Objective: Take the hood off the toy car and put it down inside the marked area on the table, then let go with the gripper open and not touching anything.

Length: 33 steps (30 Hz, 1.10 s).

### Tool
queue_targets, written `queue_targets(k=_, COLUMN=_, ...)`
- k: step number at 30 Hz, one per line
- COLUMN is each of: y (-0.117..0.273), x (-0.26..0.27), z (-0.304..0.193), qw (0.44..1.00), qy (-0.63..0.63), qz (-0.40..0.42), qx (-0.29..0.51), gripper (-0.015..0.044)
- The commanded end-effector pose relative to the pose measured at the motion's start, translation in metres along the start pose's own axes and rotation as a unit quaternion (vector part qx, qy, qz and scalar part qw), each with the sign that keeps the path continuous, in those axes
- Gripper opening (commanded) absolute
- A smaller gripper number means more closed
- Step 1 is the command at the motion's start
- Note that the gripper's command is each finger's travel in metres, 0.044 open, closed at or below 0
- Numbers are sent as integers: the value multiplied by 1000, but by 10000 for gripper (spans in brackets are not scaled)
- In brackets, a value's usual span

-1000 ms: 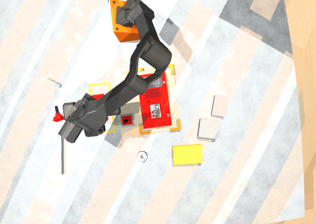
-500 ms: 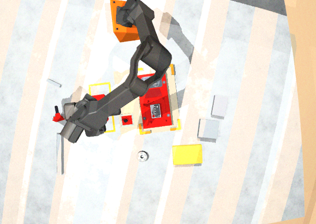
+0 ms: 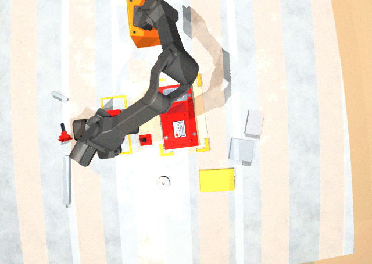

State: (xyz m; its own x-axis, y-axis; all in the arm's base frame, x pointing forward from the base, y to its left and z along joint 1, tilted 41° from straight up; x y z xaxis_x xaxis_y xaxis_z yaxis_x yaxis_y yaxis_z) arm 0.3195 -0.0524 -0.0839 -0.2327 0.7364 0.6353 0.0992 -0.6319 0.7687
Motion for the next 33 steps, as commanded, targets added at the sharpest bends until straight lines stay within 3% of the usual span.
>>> queue_targets(k=1, y=-5, x=1, z=0, qw=1000, qy=-2, qz=1, qx=0, gripper=0)
queue_targets(k=33, y=-31, x=2, z=-1, qw=1000, qy=-2, qz=2, qx=0, gripper=0)
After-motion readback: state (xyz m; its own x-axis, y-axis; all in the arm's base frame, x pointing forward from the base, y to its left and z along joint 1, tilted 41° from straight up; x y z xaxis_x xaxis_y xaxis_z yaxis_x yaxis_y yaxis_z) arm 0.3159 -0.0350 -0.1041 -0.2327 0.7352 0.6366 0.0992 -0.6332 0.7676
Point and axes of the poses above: the point midway between the two fingers, 35 mm back from their tips, its own y axis back along the fingers, its own x axis across the jaws, z = x × y, the point moved 4 cm from there along y, back along the fingers, and after that the axes turned 4 degrees about y, right-handed, at the moved point
